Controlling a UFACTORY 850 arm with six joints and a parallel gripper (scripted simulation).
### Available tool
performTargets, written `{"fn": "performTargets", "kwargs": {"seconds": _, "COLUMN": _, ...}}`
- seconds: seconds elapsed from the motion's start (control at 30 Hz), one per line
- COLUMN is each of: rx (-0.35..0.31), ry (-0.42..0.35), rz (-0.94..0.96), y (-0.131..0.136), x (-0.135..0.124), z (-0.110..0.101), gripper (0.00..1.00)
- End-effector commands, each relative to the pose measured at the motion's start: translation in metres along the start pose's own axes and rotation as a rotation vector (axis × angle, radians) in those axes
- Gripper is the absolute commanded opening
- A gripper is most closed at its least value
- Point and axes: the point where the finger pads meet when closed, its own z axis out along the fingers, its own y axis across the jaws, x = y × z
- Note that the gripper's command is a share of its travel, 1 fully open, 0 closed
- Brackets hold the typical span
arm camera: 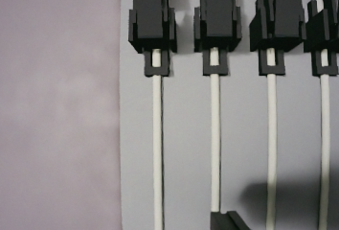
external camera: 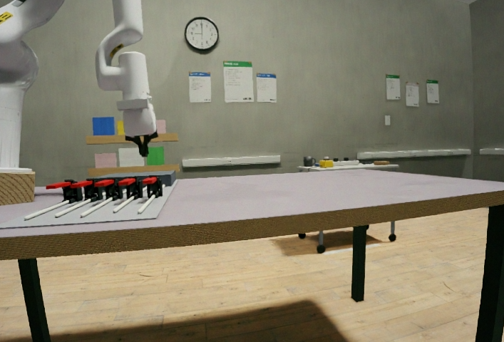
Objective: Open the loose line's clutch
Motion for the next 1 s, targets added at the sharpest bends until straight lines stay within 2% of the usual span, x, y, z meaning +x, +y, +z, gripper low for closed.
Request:
{"fn": "performTargets", "kwargs": {"seconds": 0.0, "rx": -0.083, "ry": 0.003, "rz": 0.000, "y": -0.028, "x": 0.037, "z": 0.021, "gripper": 0.00}}
{"fn": "performTargets", "kwargs": {"seconds": 0.07, "rx": -0.083, "ry": 0.003, "rz": 0.000, "y": -0.031, "x": 0.043, "z": 0.024, "gripper": 0.00}}
{"fn": "performTargets", "kwargs": {"seconds": 0.53, "rx": -0.083, "ry": 0.001, "rz": 0.000, "y": -0.030, "x": 0.043, "z": 0.028, "gripper": 0.00}}
{"fn": "performTargets", "kwargs": {"seconds": 0.97, "rx": -0.082, "ry": 0.001, "rz": 0.000, "y": -0.029, "x": 0.043, "z": 0.049, "gripper": 0.00}}
